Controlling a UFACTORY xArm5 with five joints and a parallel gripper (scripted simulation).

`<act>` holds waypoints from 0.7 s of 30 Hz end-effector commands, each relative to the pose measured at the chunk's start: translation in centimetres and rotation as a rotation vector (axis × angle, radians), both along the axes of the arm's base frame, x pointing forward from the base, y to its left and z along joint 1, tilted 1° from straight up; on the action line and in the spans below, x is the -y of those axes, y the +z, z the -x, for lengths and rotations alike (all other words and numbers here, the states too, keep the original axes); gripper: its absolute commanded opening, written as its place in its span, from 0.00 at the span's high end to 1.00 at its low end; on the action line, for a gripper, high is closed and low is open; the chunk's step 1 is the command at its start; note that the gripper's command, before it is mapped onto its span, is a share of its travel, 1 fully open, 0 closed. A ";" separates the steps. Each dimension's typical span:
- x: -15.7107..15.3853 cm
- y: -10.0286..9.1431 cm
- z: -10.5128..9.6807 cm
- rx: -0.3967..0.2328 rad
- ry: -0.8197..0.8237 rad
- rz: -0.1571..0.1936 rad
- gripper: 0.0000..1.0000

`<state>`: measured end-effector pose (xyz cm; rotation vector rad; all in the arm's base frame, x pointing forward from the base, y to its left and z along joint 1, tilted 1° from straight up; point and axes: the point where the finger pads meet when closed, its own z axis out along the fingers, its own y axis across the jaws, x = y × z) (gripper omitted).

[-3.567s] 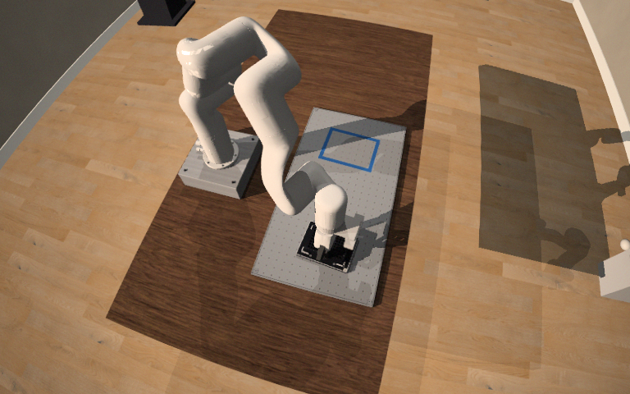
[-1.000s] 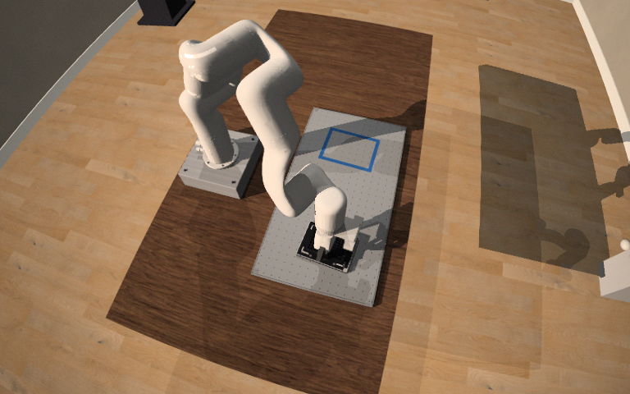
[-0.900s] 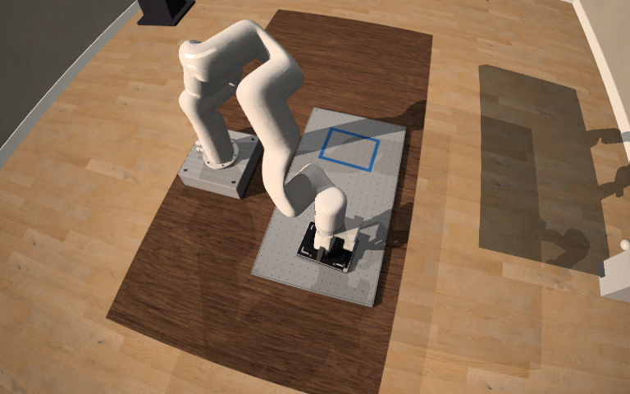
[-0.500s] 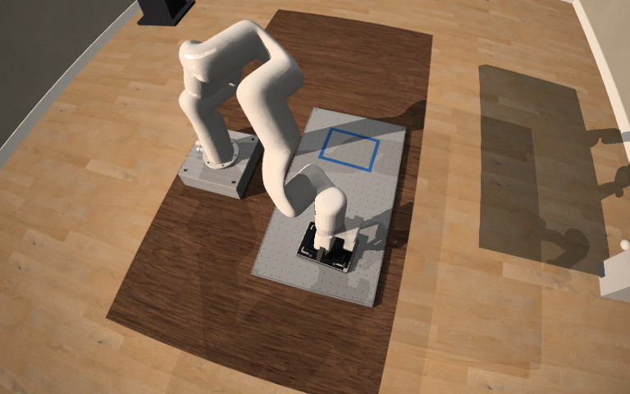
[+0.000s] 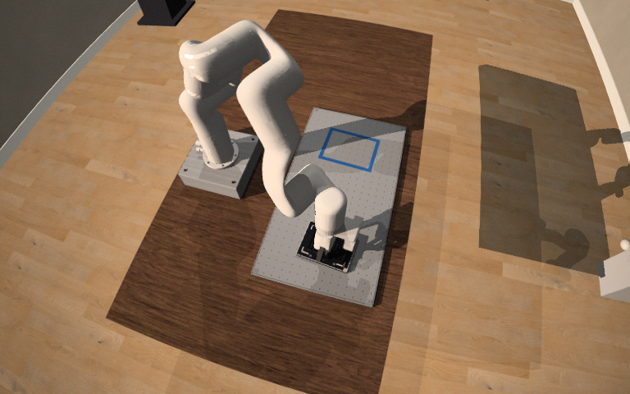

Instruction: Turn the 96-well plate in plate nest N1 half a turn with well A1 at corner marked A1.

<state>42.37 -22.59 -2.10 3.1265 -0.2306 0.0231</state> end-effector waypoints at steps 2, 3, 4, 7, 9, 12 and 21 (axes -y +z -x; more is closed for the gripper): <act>0.1 0.1 -0.1 0.001 0.000 0.007 0.00; 0.1 0.1 -0.1 0.001 0.000 0.007 0.00; 0.1 0.1 -0.1 0.001 0.000 0.007 0.00; 0.1 0.1 -0.1 0.001 0.000 0.007 0.00; 0.1 0.4 -0.1 0.001 0.000 0.007 0.00; 0.1 1.2 -0.1 0.001 0.000 0.007 0.00; 0.0 3.6 -0.1 0.001 0.000 0.007 0.00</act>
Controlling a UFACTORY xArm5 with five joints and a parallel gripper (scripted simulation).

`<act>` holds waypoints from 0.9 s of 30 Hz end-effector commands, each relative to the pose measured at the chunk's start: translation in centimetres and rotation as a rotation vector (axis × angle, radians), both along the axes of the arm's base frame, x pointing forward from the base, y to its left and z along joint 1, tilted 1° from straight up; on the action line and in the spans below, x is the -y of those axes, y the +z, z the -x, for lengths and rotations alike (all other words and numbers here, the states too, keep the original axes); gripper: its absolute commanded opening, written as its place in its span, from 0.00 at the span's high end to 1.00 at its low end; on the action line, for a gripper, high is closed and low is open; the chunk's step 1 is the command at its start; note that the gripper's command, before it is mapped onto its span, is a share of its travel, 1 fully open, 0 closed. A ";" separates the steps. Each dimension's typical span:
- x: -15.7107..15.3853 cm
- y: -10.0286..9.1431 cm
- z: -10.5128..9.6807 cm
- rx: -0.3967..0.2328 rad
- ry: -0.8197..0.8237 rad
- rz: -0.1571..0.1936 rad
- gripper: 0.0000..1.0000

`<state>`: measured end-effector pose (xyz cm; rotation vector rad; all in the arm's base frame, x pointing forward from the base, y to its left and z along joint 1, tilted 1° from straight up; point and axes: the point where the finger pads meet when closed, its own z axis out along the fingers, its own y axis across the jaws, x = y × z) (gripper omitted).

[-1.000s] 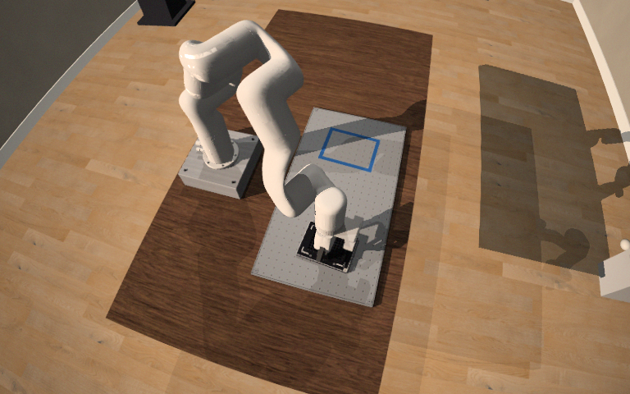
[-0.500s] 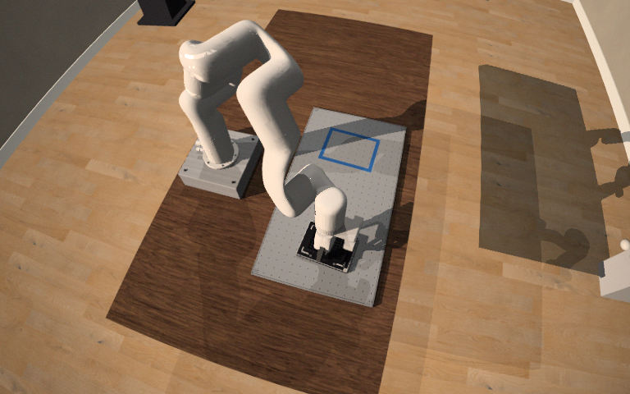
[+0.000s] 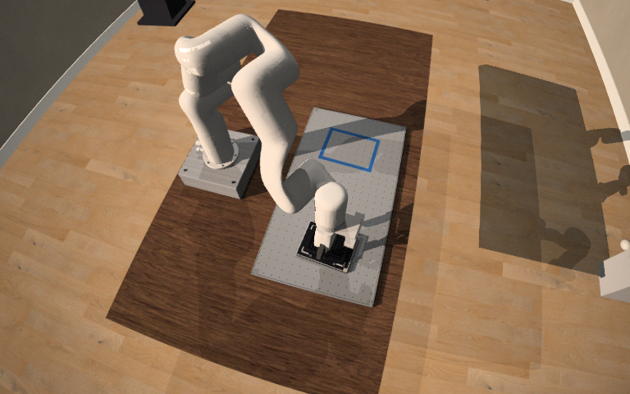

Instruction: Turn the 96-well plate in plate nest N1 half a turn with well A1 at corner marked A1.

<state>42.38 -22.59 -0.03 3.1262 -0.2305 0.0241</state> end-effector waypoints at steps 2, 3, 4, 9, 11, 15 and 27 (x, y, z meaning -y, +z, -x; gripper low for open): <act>0.0 1.5 -0.1 0.000 0.000 0.006 0.00; 0.0 1.8 -0.1 0.000 0.000 0.006 0.00; 0.0 2.1 -0.1 0.000 0.000 0.006 0.00; 0.0 3.4 -0.1 0.000 0.000 0.006 0.00; 0.0 3.9 0.0 0.000 0.000 0.006 0.00; 0.0 5.0 0.0 0.000 0.000 0.006 0.00; 0.0 7.0 0.0 0.000 0.000 0.006 0.00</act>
